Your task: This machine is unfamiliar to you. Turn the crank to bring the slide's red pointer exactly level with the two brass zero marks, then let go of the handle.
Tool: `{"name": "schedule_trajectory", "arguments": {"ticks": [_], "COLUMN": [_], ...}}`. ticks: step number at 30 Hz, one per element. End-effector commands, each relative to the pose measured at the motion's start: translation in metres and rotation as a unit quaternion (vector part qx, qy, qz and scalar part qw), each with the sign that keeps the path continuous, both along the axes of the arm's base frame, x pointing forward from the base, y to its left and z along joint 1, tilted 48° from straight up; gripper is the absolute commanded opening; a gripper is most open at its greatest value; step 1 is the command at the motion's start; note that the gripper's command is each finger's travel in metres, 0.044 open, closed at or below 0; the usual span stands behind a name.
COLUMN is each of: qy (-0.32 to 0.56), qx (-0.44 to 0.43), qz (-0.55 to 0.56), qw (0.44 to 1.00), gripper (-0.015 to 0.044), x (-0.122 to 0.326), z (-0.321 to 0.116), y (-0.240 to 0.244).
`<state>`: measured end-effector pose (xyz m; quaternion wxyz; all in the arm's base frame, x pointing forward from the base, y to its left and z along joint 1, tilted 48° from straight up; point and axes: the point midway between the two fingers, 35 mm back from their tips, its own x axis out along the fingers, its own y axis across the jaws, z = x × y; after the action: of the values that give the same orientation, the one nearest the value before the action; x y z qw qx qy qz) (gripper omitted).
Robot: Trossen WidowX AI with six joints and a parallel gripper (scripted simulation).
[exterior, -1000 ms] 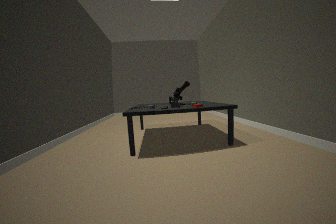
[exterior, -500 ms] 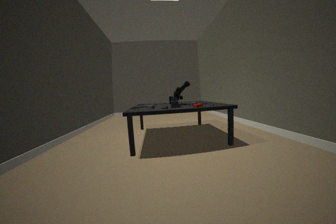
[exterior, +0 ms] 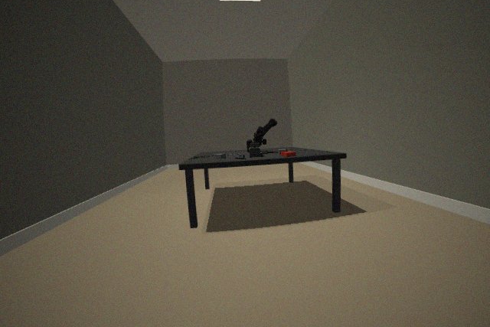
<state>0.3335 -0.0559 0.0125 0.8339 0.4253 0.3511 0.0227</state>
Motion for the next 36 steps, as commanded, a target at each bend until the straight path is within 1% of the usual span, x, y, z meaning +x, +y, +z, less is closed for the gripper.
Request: {"name": "schedule_trajectory", "arguments": {"ticks": [1,36], "qy": [-0.006,-0.005], "qx": [0.0,0.0], "qz": [0.0,0.0], "qw": [1.0,1.0], "gripper": [0.0,0.0], "x": [0.0,-0.003], "z": [0.005,0.015], "y": [-0.003,-0.019]}}
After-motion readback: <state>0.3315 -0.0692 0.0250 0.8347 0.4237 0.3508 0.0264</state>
